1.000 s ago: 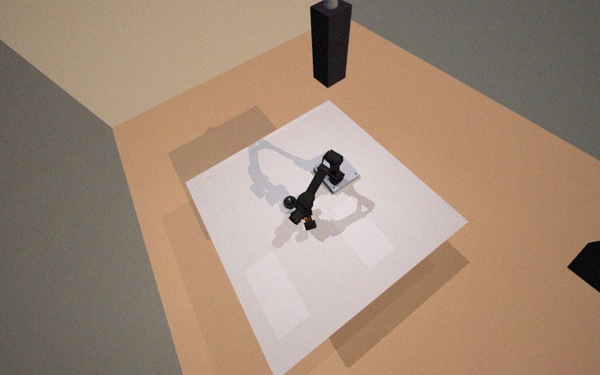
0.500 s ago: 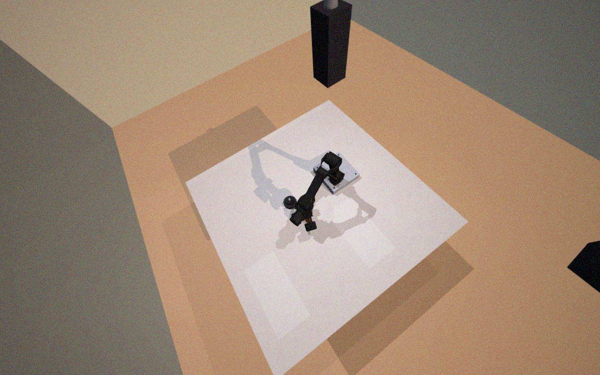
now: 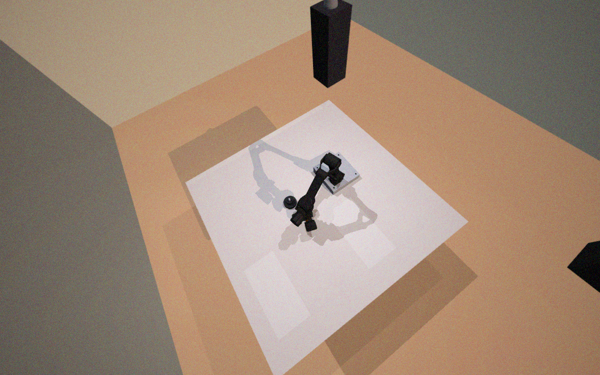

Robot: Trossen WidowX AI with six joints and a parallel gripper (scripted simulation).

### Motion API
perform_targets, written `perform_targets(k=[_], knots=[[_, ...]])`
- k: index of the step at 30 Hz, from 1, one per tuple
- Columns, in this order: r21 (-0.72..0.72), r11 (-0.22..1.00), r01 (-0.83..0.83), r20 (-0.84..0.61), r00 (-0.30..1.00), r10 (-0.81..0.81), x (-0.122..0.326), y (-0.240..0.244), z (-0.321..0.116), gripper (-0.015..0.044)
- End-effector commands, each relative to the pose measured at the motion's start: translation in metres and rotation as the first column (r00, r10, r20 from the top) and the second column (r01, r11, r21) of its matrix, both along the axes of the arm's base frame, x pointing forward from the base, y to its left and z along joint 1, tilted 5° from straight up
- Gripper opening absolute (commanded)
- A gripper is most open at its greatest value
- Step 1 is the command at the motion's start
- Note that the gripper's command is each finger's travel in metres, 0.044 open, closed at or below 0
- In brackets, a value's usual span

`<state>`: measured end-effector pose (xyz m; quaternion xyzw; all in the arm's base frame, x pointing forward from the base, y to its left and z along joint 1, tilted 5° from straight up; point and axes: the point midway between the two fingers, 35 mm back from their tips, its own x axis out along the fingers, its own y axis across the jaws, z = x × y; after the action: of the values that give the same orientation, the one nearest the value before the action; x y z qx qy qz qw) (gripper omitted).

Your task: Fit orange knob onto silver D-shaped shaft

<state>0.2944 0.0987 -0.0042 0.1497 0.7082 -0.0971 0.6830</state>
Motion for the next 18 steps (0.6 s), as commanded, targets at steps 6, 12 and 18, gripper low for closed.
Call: perform_targets(k=[6, 12, 18], knots=[[-0.003, 1.000, 0.005, -0.004, 1.000, -0.005, -0.001, 0.000, -0.001, 0.0138], [-0.003, 1.000, 0.005, -0.003, 1.000, -0.005, 0.002, 0.000, 0.009, 0.0000], [-0.003, 1.000, 0.005, -0.003, 1.000, -0.005, 0.006, -0.001, 0.026, 0.0000]])
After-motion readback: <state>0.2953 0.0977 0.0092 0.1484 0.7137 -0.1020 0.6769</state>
